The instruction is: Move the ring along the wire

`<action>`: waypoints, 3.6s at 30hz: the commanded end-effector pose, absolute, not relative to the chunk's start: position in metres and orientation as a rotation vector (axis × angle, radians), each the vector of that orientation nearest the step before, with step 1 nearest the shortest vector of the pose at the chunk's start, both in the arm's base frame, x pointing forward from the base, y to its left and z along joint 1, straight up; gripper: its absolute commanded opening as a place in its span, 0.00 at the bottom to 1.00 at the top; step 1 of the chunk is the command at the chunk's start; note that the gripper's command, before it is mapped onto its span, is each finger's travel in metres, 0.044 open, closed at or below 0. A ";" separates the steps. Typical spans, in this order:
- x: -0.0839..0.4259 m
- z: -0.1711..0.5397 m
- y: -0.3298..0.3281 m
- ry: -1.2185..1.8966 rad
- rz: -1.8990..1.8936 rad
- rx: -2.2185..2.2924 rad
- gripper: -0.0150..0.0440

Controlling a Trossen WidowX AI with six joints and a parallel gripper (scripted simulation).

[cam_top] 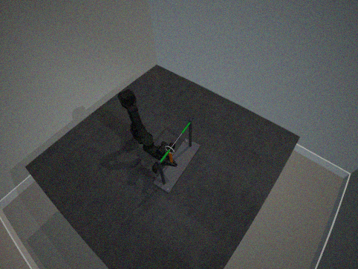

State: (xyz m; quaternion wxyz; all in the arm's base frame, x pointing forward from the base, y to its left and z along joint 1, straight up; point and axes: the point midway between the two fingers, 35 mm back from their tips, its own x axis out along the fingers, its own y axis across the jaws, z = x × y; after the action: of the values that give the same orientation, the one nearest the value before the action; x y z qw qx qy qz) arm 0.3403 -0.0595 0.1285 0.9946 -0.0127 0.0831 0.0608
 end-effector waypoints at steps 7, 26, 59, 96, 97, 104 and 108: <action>0.338 0.129 -0.050 0.165 0.122 -0.030 0.00; 0.338 0.130 -0.042 0.161 0.141 -0.123 0.00; 0.319 0.125 -0.007 0.284 0.126 -0.039 0.00; 0.306 0.131 0.041 0.339 0.109 0.026 0.00; 0.306 0.131 0.041 0.339 0.109 0.020 0.00; 0.306 0.131 0.045 0.336 0.112 -0.008 0.00; 0.306 0.131 0.048 0.335 0.112 -0.016 0.00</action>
State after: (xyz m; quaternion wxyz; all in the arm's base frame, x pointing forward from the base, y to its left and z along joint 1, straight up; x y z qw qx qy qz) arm 0.3056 0.0454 0.1306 0.9841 -0.0008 0.1684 0.0556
